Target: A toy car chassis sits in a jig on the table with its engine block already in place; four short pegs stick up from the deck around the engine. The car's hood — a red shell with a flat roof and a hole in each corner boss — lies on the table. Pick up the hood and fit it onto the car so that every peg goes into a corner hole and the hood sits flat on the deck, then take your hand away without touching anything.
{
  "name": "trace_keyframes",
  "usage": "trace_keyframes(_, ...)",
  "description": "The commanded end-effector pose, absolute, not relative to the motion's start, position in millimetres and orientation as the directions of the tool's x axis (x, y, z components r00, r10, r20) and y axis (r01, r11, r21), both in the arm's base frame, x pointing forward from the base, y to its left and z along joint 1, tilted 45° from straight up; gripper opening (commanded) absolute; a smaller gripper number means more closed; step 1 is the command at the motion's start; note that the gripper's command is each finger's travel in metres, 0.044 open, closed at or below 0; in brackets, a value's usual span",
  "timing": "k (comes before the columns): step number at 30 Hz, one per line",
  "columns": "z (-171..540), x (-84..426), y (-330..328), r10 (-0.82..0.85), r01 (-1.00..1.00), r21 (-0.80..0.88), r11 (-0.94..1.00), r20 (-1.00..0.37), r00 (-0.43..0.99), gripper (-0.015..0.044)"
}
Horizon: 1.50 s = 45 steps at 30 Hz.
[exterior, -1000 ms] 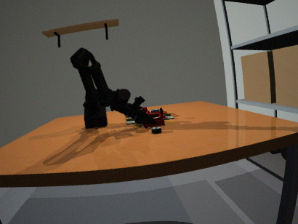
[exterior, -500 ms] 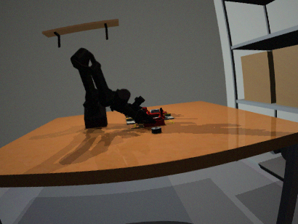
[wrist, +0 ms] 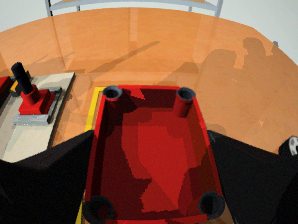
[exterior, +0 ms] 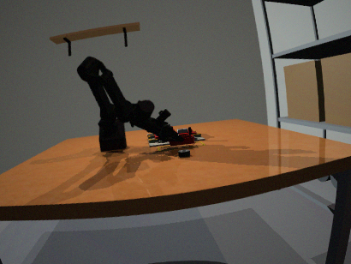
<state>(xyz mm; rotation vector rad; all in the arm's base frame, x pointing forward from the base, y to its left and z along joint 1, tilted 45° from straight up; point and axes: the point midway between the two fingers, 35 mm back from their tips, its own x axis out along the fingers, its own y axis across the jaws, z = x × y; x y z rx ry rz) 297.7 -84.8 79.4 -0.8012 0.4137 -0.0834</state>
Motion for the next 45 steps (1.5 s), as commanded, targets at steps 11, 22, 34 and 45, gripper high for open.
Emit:
trace_keyframes(11, 98.7, 297.9, -67.6, -0.228, -0.077, -0.709, 0.701, -0.325, 0.918, 0.0)
trace_keyframes(22, 112.3, 293.4, -54.2, -0.227, -0.076, -0.709, 0.701, -0.323, 0.919, 0.0)
trace_keyframes(34, 120.6, 288.6, -45.7, -0.227, -0.07, -0.702, 0.709, -0.321, 0.919, 0.0)
trace_keyframes(45, 118.7, 289.0, -46.5, -0.227, 0.02, -0.538, 0.843, -0.321, 0.919, 0.0)
